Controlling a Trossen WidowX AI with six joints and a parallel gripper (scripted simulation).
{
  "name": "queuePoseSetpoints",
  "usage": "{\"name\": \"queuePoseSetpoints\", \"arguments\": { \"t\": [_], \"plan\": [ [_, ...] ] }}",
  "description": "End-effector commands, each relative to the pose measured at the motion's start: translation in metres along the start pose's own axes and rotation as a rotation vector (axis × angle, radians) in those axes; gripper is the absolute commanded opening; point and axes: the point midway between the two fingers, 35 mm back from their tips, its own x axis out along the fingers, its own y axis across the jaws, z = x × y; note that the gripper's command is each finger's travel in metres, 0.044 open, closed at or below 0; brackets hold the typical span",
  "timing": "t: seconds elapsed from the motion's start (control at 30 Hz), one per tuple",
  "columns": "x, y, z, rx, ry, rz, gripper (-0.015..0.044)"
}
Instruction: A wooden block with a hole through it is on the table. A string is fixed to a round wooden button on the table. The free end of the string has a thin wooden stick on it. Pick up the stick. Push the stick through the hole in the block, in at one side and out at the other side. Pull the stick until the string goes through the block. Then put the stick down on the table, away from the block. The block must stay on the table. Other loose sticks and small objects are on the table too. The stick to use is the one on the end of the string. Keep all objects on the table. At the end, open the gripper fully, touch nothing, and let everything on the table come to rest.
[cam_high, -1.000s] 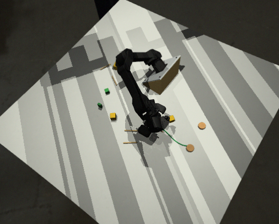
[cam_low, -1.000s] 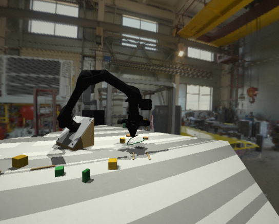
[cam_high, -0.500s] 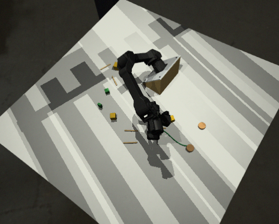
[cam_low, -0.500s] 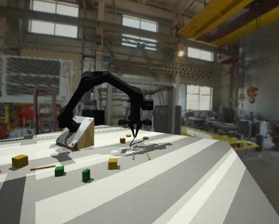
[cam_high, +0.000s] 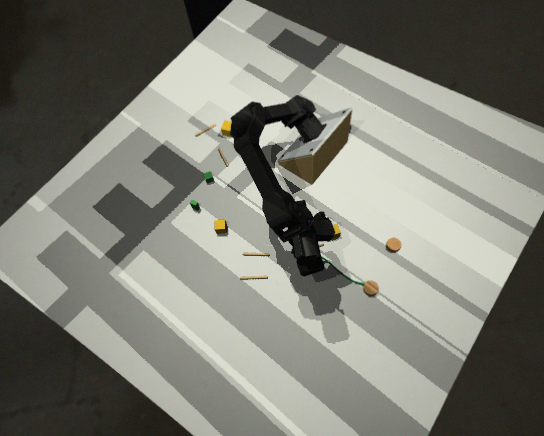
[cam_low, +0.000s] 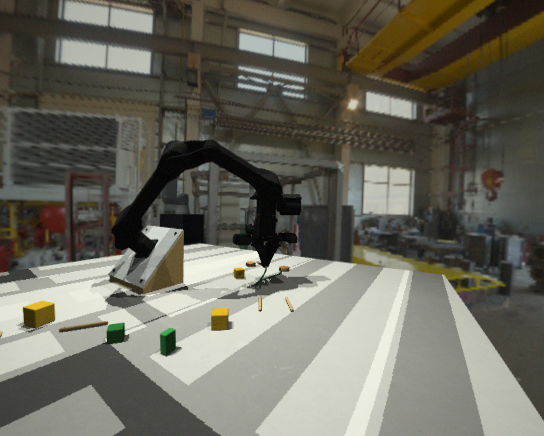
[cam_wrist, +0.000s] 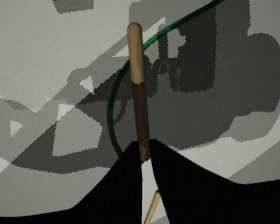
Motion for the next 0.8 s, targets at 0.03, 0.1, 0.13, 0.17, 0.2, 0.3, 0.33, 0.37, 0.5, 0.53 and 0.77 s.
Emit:
{"name": "queuePoseSetpoints", "arguments": {
  "t": [0.03, 0.1, 0.13, 0.17, 0.2, 0.3, 0.33, 0.37, 0.5, 0.53, 0.77],
  "plan": [
    [0.002, -0.001, -0.001, -0.015, -0.005, 0.004, 0.0000],
    [0.002, -0.001, -0.003, -0.015, -0.005, 0.004, 0.0000],
    [0.002, -0.002, -0.005, -0.015, -0.005, 0.003, 0.0000],
    [0.002, -0.002, -0.006, -0.015, -0.005, 0.003, 0.0000],
    [0.002, -0.002, -0.007, -0.015, -0.005, 0.003, 0.0000],
    [0.002, -0.002, -0.011, -0.015, -0.005, 0.003, 0.0000],
    [0.002, -0.002, -0.012, -0.015, -0.005, 0.003, 0.0000],
    [0.002, -0.002, -0.014, -0.015, -0.004, 0.003, 0.0000],
    [0.002, -0.003, -0.019, -0.015, -0.004, 0.003, 0.0000],
    [0.002, -0.003, -0.020, -0.015, -0.004, 0.003, 0.0000],
    [0.002, -0.003, -0.029, -0.014, -0.003, 0.003, 0.0000]
  ]
}}
